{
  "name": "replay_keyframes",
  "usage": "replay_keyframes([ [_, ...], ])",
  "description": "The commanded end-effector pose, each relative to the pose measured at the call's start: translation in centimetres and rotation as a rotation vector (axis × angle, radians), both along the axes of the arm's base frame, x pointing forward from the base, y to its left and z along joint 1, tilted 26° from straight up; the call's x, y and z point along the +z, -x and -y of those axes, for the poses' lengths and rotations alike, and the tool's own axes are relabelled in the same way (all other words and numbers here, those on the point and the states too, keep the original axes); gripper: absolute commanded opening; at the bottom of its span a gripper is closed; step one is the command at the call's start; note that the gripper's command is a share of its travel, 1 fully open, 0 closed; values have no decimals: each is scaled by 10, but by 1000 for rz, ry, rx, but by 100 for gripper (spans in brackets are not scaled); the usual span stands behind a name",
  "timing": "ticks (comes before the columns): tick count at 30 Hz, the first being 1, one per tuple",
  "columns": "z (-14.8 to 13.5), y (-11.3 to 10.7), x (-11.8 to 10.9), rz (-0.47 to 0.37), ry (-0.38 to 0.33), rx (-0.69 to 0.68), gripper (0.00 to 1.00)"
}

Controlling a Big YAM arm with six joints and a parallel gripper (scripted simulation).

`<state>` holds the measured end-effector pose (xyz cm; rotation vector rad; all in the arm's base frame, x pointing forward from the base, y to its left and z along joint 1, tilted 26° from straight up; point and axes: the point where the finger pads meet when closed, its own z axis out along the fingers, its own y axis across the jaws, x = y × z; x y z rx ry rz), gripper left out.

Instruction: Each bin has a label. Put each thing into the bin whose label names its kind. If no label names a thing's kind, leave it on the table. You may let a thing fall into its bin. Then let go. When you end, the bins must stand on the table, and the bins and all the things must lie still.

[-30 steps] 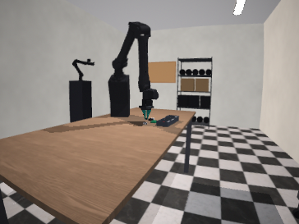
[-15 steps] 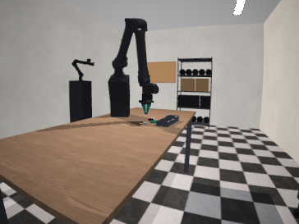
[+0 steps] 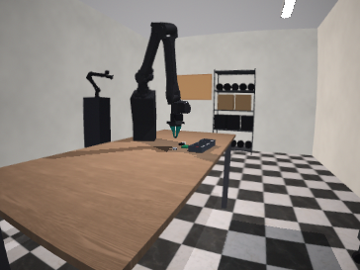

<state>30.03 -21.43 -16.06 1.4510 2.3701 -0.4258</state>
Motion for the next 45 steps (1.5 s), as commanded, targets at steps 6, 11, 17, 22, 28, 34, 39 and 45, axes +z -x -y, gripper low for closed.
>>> replay_keyframes([
  [6, -2, 13, -5, -15, -6, -12, 10],
  [11, -2, 13, -5, -15, -6, -10, 10],
  [17, -3, 14, -6, -16, -6, -9, 10],
  [22, 0, 10, -5, -11, -3, -9, 10],
  [28, -2, 4, 0, 1, 2, 0, 10],
  [34, -1, 4, 0, 1, 2, 0, 10],
  [39, -1, 4, 0, 1, 2, 0, 10],
  [45, -1, 3, 0, 1, 2, 0, 10],
])
